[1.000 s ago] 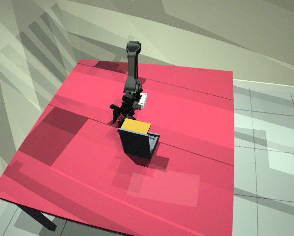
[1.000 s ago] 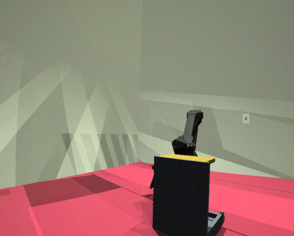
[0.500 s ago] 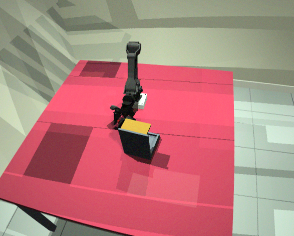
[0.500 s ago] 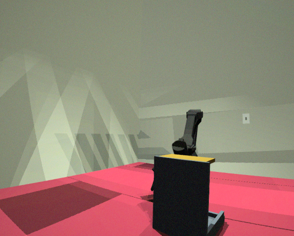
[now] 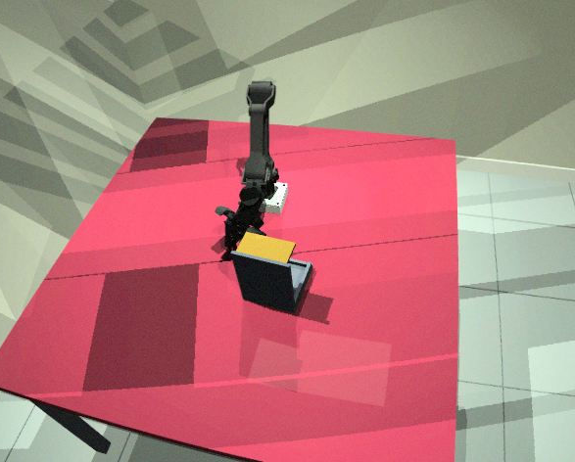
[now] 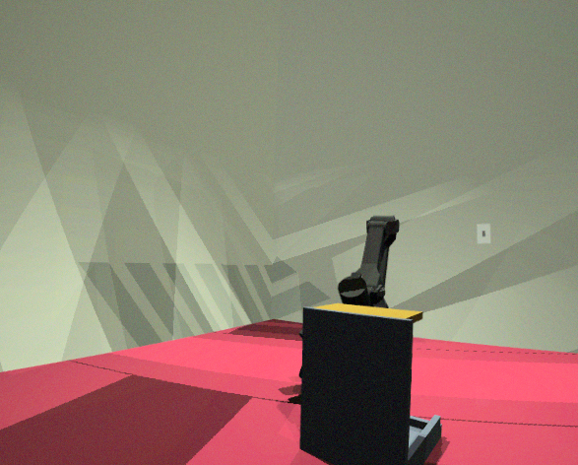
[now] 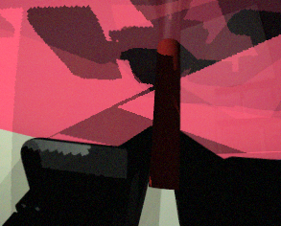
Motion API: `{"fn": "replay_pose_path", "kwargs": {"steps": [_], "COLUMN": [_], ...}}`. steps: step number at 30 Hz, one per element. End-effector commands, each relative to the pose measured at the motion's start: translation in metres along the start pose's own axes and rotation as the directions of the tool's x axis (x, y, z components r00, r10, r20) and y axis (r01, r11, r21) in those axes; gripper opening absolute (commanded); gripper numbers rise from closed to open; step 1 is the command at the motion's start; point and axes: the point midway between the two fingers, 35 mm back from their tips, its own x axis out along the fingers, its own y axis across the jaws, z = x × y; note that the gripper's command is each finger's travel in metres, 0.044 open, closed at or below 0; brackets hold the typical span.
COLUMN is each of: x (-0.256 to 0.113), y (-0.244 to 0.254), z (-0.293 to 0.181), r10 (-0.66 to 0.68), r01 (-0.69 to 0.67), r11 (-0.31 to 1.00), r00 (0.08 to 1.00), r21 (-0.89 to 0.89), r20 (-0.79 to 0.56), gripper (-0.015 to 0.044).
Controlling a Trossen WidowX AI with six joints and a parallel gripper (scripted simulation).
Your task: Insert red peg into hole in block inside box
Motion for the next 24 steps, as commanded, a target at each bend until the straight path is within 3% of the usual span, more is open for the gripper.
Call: {"fn": "replay_pose_path", "kwargs": {"steps": [1,24], "x": [-0.002,-0.027], "y": [-0.001,-0.001], "z": [-0.004,-0.036], "r10": [-0.002,0.003], "r01": [0.002,-0.003], "r11": [1.0,1.0], "r00": [1.0,1.0], "r21": [0.002,0.001], "r20": [-0.003,0.001], "gripper": [0.0,0.0]}}
